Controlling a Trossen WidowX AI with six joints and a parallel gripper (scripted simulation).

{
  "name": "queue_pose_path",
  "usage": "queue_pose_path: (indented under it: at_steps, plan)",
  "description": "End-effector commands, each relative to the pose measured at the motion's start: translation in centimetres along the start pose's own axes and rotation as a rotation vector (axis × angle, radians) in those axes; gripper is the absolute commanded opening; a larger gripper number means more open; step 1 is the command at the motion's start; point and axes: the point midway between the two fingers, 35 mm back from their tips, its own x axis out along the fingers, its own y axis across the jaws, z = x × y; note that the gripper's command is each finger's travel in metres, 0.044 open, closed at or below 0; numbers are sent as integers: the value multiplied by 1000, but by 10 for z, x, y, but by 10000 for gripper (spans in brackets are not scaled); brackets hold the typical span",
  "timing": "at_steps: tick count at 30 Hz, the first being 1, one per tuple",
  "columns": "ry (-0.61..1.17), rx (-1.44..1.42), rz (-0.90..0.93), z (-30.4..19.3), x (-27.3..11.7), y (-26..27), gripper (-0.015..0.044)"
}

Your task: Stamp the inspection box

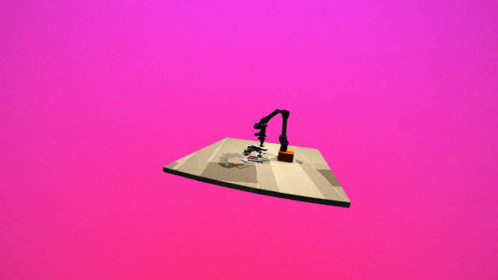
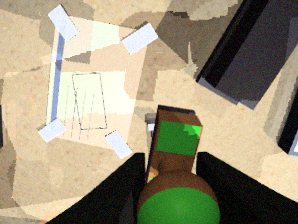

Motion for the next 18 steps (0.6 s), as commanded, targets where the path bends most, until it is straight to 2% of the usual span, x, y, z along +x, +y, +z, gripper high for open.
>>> queue_pose_path:
  at_steps: [1,18]
  plan:
    - [-6,2,7,12,-1,19,0]
    - [-8,2,17,39,-3,98,0]
